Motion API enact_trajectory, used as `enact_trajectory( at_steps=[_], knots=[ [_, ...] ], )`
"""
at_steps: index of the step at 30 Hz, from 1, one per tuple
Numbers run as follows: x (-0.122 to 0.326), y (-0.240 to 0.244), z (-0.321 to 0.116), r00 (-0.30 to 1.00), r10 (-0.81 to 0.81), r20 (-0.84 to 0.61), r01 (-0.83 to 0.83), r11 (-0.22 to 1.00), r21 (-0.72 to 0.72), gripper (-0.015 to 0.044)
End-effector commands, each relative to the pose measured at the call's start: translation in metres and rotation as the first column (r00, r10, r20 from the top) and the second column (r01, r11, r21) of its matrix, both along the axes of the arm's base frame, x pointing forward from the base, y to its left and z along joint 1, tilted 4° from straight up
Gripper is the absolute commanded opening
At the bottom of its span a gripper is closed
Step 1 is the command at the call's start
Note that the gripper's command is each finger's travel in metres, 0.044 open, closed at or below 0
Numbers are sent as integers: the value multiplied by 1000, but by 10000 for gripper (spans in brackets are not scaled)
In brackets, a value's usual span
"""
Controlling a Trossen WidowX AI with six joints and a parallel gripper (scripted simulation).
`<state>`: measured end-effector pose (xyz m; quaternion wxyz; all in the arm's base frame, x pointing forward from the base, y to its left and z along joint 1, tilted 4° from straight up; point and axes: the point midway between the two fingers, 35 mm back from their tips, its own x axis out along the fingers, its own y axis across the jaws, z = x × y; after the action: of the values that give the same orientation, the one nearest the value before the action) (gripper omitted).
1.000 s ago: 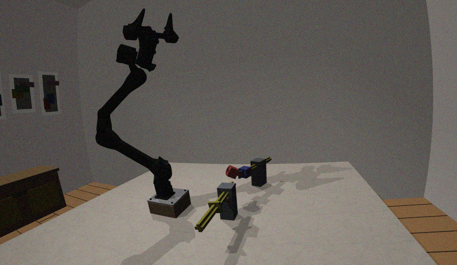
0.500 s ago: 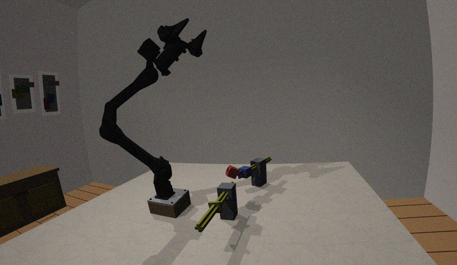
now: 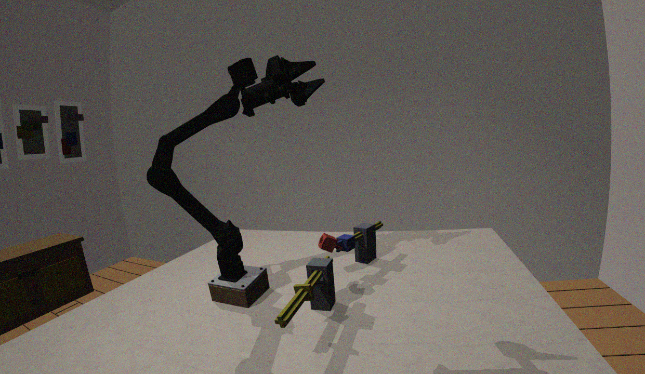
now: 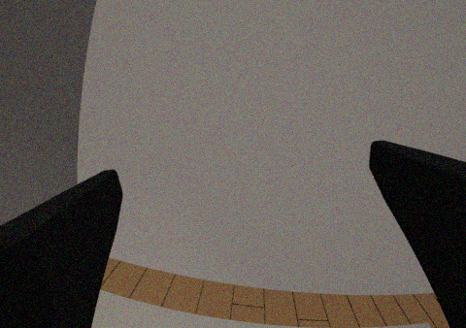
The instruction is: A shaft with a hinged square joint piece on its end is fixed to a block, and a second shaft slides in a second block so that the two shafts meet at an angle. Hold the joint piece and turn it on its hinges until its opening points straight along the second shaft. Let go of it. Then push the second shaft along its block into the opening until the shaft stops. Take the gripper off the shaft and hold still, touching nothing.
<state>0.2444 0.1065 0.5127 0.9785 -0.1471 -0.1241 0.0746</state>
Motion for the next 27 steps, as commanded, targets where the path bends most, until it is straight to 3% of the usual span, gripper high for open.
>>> enact_trajectory(
  at_steps=[1,14,27],
  knots=[
    [11,17,-27,992,52,-113,-52,999,0,440],
    [26,52,-116,872,137,-469,-137,990,34,440],
    [15,67,-203,618,124,-776,-106,992,73,440]
  ],
)
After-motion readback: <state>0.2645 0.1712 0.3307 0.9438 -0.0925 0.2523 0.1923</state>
